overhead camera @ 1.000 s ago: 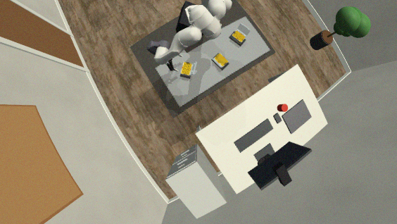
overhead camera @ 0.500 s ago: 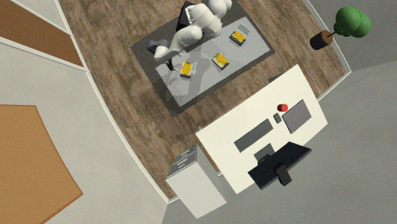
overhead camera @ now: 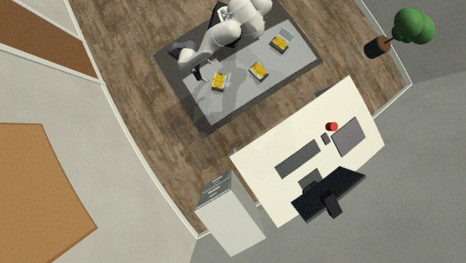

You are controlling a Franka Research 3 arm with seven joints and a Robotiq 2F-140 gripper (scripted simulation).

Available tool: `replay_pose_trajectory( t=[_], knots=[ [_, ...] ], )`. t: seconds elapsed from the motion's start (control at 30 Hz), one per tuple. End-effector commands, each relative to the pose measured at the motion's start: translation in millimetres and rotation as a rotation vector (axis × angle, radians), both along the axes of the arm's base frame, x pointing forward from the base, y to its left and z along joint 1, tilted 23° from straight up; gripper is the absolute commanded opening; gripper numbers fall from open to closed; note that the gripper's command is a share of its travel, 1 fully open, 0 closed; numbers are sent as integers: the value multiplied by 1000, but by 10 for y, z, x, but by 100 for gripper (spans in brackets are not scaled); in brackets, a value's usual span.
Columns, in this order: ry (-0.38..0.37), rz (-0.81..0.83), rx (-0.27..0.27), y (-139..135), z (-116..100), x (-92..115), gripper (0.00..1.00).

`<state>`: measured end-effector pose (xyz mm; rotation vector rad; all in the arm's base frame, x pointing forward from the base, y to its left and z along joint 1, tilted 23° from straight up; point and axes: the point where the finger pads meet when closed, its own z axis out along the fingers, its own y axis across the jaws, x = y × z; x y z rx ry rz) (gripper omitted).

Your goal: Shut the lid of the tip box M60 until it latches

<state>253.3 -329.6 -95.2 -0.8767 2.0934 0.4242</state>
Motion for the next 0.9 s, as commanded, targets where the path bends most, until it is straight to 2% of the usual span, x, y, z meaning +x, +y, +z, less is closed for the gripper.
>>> replay_pose_trajectory(
  t=[0.0,0.07,0.13,0.57,0.87],
  knots=[
    [9,-5,26,7,174,-48,100],
    [9,-5,26,-22,266,-74,100],
    [9,-5,26,-22,266,-74,100],
    [9,-5,26,-209,866,-241,100],
    [9,-5,26,-209,866,-241,100]
  ],
)
